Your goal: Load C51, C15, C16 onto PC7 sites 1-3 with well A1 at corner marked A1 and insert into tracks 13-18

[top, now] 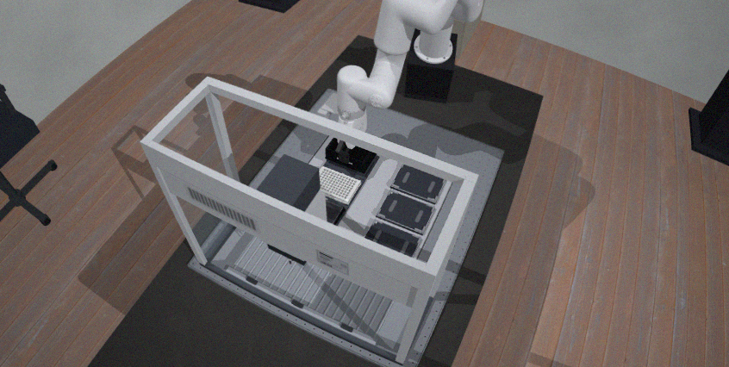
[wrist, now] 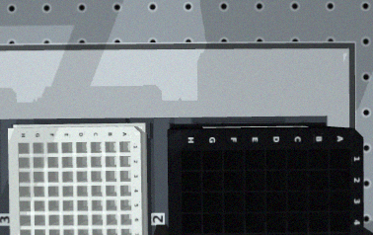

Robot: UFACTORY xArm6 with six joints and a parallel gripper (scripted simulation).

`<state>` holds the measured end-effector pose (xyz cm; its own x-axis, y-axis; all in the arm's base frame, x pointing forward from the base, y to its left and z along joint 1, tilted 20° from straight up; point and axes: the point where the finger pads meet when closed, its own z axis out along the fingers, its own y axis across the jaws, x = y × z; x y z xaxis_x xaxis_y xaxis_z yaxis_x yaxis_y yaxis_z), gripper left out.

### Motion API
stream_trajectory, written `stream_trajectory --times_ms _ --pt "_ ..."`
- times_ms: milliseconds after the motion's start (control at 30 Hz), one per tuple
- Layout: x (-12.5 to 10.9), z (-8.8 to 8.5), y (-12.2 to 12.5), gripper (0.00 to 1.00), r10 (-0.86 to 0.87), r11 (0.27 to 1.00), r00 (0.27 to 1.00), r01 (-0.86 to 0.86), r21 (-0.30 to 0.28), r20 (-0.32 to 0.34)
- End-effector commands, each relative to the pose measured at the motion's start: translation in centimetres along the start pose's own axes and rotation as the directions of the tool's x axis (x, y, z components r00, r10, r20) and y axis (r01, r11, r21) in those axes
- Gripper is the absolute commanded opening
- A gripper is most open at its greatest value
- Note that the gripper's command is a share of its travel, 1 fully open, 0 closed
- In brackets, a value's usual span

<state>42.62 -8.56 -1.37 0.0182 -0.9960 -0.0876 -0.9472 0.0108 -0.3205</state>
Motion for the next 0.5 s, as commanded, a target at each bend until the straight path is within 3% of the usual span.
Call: stream_trajectory --times_ms 0,467 --pt "0.03 0.64 -0.12 0.00 0.000 1.000 1.000 0.000 0.006 -0.001" --pt "0.03 1.20 -0.12 0.00 0.000 1.000 1.000 0.000 0.006 0.000"
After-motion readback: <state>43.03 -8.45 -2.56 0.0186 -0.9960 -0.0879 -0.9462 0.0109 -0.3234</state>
